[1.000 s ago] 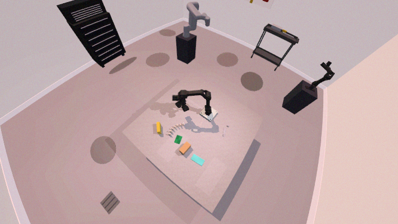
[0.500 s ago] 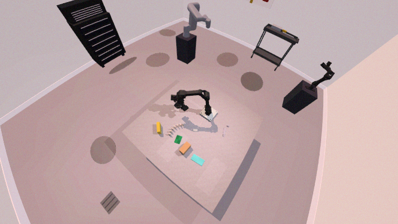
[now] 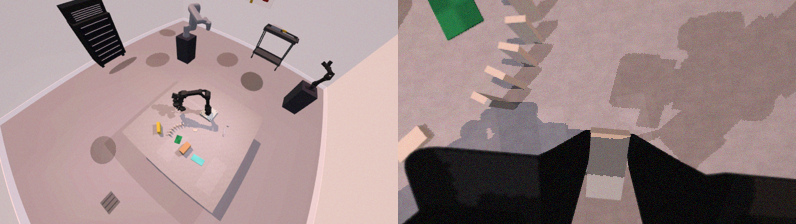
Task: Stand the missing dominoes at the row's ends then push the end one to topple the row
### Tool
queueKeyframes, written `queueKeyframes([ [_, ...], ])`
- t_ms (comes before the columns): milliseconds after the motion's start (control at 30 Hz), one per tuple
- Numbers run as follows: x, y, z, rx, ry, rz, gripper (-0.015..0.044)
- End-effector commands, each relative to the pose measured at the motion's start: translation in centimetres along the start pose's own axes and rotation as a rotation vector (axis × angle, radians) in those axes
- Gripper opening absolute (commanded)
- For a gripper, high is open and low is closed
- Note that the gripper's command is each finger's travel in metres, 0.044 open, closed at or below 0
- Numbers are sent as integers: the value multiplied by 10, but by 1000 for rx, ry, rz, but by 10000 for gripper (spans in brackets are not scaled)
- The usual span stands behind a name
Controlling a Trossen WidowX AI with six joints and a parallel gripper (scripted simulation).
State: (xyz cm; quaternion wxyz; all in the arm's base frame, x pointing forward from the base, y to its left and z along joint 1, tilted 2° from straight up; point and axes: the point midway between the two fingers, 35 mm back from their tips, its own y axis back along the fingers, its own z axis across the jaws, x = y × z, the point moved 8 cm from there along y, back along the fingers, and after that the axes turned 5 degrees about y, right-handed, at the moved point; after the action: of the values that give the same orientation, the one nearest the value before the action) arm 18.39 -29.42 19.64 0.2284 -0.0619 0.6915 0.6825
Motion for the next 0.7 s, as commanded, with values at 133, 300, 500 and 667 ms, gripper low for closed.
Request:
queueKeyframes([
  [133,9,-9,-10,13,-48,-161,107],
  [300,17,-14,-16,18,-71,-265,107],
  [500,27,-19,-22,22,-87,-387,107],
  [667,37,-21,-25,23,-98,-485,107],
])
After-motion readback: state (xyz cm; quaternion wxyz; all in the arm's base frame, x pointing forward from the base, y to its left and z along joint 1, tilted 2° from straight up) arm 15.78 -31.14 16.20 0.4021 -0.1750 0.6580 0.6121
